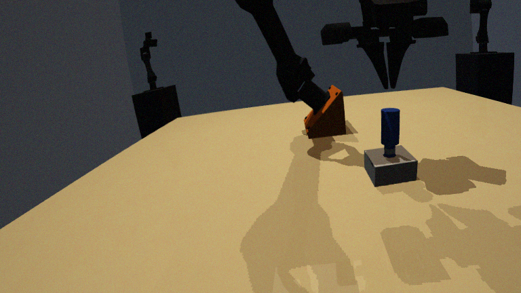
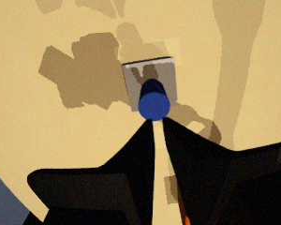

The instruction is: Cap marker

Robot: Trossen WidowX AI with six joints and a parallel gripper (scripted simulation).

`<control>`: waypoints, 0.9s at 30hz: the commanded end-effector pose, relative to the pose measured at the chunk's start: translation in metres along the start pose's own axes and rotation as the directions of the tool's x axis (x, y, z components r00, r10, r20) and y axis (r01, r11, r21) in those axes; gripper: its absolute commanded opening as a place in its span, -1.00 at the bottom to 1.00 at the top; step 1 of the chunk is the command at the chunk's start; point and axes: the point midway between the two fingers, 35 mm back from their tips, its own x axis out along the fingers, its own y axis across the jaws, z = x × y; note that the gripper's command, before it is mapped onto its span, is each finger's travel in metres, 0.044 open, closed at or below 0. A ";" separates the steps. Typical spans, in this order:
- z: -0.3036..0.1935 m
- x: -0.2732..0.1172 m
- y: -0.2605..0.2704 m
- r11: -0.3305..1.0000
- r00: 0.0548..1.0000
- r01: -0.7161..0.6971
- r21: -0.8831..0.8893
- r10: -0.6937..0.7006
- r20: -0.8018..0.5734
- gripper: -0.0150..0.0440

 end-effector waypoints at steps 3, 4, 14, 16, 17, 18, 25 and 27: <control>-0.001 0.003 0.000 0.999 1.000 0.004 -0.037 -0.004 -0.005 -0.49; -0.001 0.003 0.000 0.999 1.000 0.004 -0.037 -0.004 -0.005 -0.49; -0.001 0.009 0.000 0.999 1.000 0.004 -0.037 -0.004 -0.005 -0.49; -0.001 0.011 0.000 0.999 1.000 0.004 -0.037 -0.004 -0.005 -0.49; -0.001 0.013 0.000 0.999 1.000 0.004 -0.037 -0.004 -0.005 -0.49; -0.001 0.014 0.000 0.999 1.000 0.004 -0.037 -0.004 -0.005 -0.49; -0.001 0.023 0.000 0.999 1.000 0.004 -0.036 -0.005 -0.004 -0.49; -0.001 0.026 0.000 0.999 1.000 0.005 -0.036 -0.005 -0.004 -0.49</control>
